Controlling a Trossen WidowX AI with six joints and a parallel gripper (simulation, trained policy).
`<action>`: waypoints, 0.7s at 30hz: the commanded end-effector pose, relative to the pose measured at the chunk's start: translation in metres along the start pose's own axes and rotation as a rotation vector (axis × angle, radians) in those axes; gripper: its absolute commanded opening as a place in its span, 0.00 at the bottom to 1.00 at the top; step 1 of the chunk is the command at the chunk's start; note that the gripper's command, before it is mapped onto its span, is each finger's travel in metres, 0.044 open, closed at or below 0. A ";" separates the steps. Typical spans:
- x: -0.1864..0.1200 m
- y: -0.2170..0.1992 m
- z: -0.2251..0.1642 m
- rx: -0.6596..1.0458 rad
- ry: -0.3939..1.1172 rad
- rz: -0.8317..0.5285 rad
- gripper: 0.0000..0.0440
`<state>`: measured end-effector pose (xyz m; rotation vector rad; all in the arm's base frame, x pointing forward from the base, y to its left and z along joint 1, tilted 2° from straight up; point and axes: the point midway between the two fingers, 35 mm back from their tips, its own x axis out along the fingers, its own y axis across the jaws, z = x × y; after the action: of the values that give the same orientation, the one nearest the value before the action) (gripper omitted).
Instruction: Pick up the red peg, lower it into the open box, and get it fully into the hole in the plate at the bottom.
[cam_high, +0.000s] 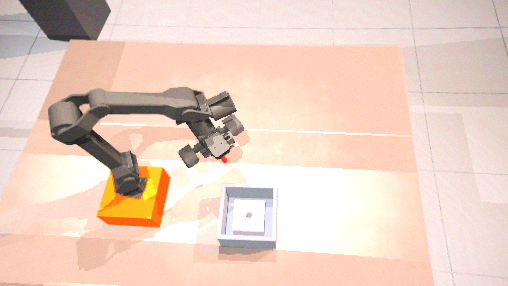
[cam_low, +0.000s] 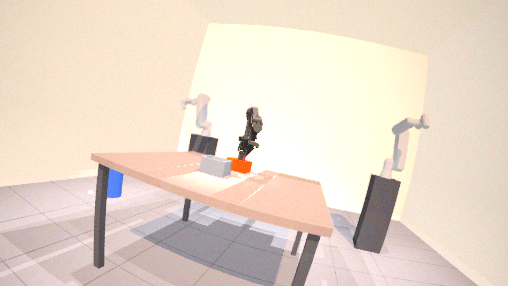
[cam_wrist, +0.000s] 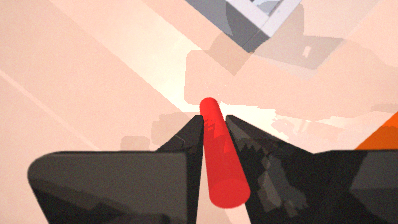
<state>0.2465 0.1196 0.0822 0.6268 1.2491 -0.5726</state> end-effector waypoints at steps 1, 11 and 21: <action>-0.006 0.003 0.018 0.008 -0.025 0.002 0.00; -0.004 -0.001 0.064 0.078 -0.053 -0.010 0.00; 0.004 -0.010 0.103 0.145 -0.069 -0.024 0.00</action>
<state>0.3036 0.0467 0.0969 0.7011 1.1671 -0.6967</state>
